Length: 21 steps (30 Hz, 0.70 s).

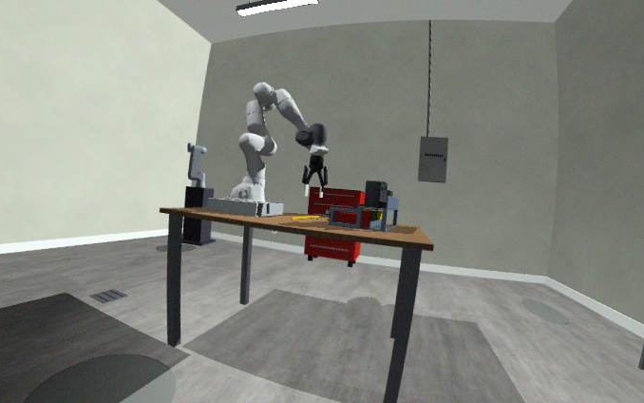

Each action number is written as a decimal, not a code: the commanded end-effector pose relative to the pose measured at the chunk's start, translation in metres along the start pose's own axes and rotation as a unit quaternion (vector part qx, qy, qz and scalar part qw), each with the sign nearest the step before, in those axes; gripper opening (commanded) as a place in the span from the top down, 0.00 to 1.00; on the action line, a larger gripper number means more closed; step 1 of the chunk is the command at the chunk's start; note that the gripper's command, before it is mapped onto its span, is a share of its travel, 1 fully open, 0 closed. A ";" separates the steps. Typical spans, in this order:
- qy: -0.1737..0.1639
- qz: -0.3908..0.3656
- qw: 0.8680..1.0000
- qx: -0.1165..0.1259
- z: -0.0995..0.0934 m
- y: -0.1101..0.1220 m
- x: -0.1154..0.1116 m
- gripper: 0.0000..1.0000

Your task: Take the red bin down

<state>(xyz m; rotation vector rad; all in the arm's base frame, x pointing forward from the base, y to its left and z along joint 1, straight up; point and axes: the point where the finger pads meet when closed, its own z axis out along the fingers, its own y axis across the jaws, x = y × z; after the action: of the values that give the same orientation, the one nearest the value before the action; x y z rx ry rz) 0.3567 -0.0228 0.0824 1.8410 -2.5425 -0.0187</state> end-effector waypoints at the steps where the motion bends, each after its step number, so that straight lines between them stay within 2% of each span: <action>1: 0.000 0.001 1.000 0.001 0.000 -0.009 0.004 0.43; 5: 0.001 0.004 1.000 0.003 0.000 -0.045 0.022 0.43; 17: 0.001 0.004 1.000 0.003 0.000 -0.045 0.022 0.43; 21: 0.001 0.003 1.000 0.002 0.000 -0.079 0.038 0.43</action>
<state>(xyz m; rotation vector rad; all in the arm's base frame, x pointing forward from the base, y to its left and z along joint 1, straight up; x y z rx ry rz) 0.4062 -0.0679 0.0828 1.8400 -2.5504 -0.0154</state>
